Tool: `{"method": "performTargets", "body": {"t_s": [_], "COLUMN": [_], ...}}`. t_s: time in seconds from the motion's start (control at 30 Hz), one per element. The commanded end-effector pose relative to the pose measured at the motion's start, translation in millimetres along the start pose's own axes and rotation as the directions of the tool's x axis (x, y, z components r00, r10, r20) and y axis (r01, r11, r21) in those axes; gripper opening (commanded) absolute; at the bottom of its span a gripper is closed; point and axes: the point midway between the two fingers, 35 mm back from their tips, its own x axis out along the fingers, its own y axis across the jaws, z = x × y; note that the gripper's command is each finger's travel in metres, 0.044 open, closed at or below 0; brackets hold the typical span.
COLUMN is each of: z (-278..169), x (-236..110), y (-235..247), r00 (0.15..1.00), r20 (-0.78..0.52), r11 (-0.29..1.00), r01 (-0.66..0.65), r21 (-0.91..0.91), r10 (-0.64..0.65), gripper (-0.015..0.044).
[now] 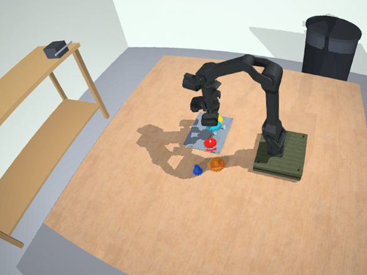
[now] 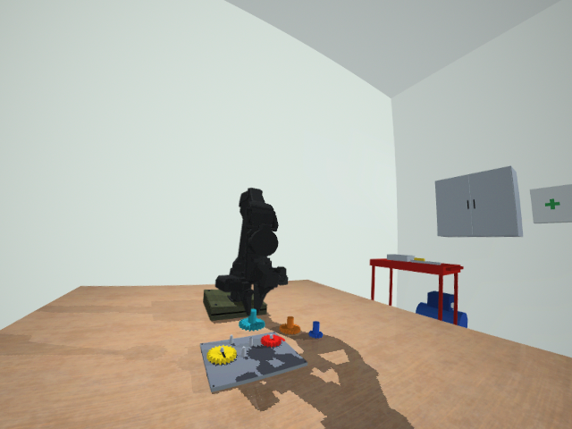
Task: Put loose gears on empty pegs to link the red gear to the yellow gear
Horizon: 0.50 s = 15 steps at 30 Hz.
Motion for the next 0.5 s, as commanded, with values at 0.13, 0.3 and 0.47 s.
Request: {"method": "performTargets", "body": {"t_s": [0.13,0.3,0.47], "z": [-0.7,-0.7,-0.4], "x": [-0.3,-0.3,1.1], "y": [0.6,0.6,0.6], "r00": [1.0,1.0,1.0], "r20": [-0.002,-0.002,-0.002], "r11": [1.0,1.0,1.0], "r01": [-0.004,-0.004,-0.004], "r21": [-0.003,-0.003,-0.014], "r10": [0.004,0.004,0.004], "gripper": [0.0,0.0,0.0]}}
